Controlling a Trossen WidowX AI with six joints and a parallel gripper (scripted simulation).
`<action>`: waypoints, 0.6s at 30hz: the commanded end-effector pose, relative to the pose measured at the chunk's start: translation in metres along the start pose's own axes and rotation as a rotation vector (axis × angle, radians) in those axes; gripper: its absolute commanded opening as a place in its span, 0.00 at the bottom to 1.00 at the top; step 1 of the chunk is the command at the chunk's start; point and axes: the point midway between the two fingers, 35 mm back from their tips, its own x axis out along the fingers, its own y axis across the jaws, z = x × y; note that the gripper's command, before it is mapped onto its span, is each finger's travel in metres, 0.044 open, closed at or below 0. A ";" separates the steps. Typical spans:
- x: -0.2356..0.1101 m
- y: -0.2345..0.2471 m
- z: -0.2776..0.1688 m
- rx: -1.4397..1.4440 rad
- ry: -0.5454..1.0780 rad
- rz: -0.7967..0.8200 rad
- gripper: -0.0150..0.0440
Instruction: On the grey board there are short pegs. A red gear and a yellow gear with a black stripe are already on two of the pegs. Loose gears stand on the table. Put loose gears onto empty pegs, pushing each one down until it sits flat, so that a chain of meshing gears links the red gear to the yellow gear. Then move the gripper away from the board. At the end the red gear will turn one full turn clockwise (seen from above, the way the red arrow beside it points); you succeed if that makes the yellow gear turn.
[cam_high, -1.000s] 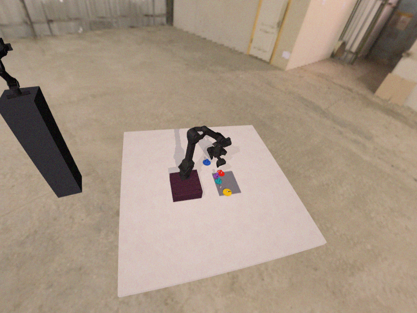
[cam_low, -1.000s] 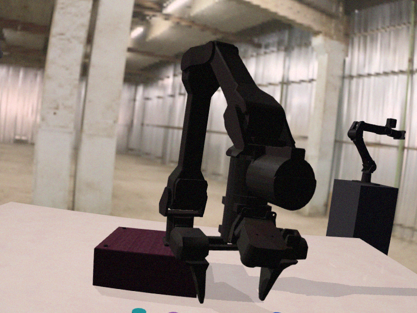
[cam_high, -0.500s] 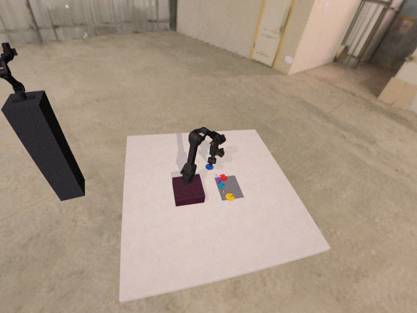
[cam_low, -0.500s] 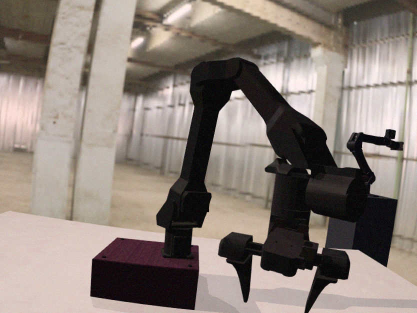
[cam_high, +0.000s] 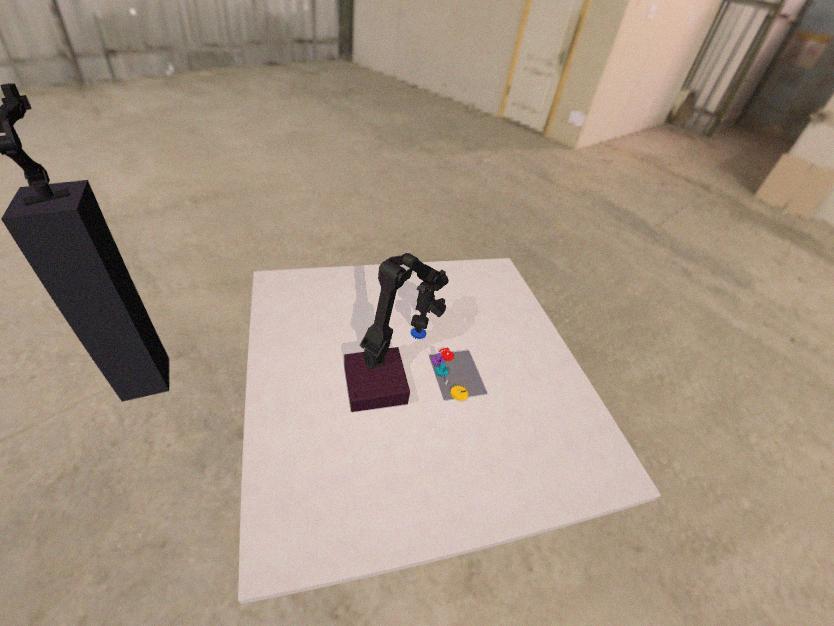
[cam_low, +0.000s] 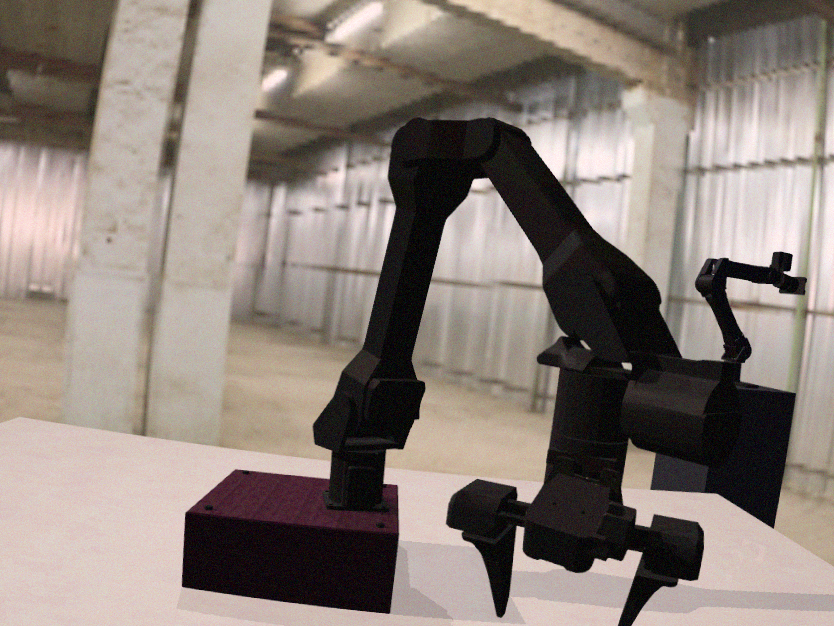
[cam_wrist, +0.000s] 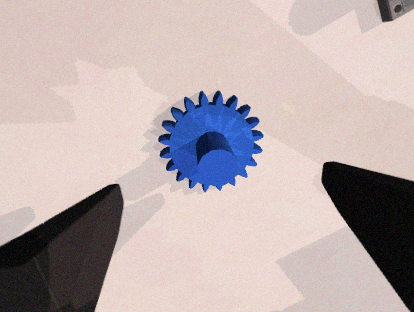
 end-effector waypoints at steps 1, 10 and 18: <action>0.005 0.001 -0.001 0.004 0.002 0.005 1.00; 0.020 0.001 -0.001 0.004 0.002 0.005 1.00; 0.030 0.000 -0.001 0.004 0.002 0.004 1.00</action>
